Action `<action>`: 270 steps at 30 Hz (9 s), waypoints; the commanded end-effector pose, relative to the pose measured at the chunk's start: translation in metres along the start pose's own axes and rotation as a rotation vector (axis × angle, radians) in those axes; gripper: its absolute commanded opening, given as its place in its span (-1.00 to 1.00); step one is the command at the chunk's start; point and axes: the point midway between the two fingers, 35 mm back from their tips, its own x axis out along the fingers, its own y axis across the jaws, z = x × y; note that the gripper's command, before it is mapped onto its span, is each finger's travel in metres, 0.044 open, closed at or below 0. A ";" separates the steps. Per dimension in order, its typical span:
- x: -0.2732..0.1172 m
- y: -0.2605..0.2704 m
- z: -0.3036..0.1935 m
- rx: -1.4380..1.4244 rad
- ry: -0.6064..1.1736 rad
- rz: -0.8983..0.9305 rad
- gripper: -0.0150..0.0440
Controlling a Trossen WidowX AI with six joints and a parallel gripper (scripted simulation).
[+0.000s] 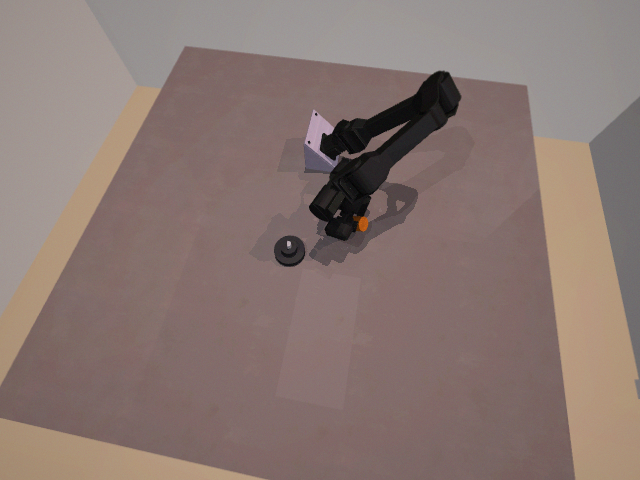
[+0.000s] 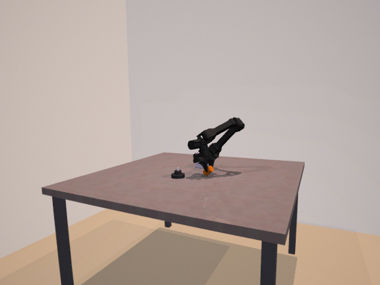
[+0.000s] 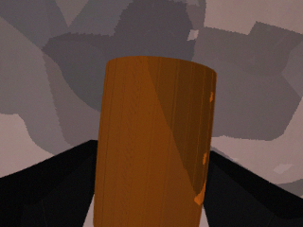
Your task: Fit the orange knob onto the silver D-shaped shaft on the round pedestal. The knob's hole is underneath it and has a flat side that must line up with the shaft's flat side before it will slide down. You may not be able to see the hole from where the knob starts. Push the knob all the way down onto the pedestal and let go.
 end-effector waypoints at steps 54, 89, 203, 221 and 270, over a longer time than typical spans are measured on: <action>-0.008 -0.002 0.035 0.016 0.449 0.008 0.39; -0.008 -0.003 0.035 0.014 0.446 0.004 1.00; 0.005 -0.001 0.047 -0.494 -0.296 -0.076 0.29; -0.023 0.009 0.035 -0.484 -0.307 -0.063 -0.49; -0.157 0.010 -0.025 -0.495 -0.203 0.387 -0.49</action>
